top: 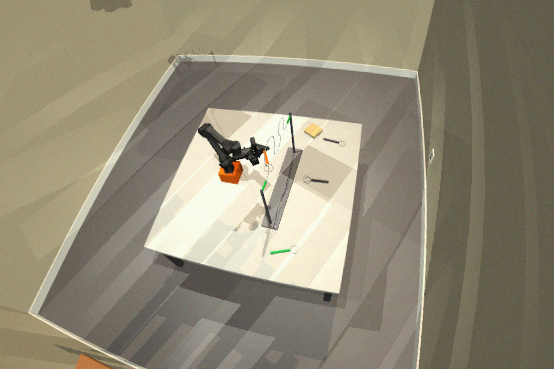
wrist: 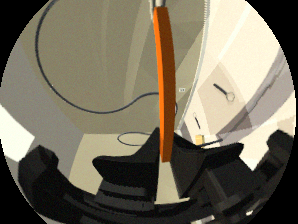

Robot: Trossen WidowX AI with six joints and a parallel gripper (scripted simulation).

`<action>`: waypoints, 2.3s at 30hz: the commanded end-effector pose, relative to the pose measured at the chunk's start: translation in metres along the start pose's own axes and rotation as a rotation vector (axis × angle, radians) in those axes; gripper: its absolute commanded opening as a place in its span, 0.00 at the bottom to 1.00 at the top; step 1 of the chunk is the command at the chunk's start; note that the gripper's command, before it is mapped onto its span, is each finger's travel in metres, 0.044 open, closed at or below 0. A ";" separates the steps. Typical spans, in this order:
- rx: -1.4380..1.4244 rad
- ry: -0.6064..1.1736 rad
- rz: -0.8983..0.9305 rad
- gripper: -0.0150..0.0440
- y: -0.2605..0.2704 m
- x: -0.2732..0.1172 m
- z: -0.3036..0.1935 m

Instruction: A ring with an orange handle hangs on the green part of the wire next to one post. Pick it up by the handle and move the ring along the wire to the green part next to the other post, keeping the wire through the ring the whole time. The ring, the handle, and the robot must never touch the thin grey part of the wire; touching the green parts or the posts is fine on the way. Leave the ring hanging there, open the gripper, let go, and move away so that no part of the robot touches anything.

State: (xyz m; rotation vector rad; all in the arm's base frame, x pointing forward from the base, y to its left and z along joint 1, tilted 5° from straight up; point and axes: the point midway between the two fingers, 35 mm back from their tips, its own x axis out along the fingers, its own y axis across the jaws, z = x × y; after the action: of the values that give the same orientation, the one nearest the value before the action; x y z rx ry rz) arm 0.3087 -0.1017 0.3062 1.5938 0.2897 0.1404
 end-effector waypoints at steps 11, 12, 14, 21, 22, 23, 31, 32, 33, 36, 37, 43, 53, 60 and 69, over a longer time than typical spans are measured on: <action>0.121 0.008 0.073 0.00 0.028 -0.002 0.001; 0.130 0.009 0.077 0.00 0.030 -0.002 0.001; 0.144 0.009 0.084 0.00 0.032 -0.003 0.001; 0.201 0.013 0.112 0.00 0.042 -0.004 0.003; 0.209 0.013 0.116 0.00 0.044 -0.005 0.004; 0.216 0.014 0.119 0.00 0.045 -0.005 0.004; 0.282 0.018 0.151 0.00 0.057 -0.007 0.007; 0.289 0.018 0.154 0.00 0.058 -0.007 0.007; 0.297 0.019 0.158 0.00 0.060 -0.008 0.008; 0.321 0.021 0.169 0.00 0.064 -0.009 0.009; 0.330 0.021 0.174 0.00 0.065 -0.009 0.010; 0.374 0.025 0.194 0.00 0.074 -0.012 0.013; 0.444 0.032 0.226 0.00 0.088 -0.016 0.021; 0.463 0.035 0.230 0.00 0.095 -0.019 0.025; 0.442 0.035 0.212 0.00 0.098 -0.020 0.027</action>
State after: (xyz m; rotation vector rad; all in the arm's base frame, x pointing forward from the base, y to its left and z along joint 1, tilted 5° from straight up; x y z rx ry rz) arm 0.3063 -0.1352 0.3995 2.0839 0.1801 0.2812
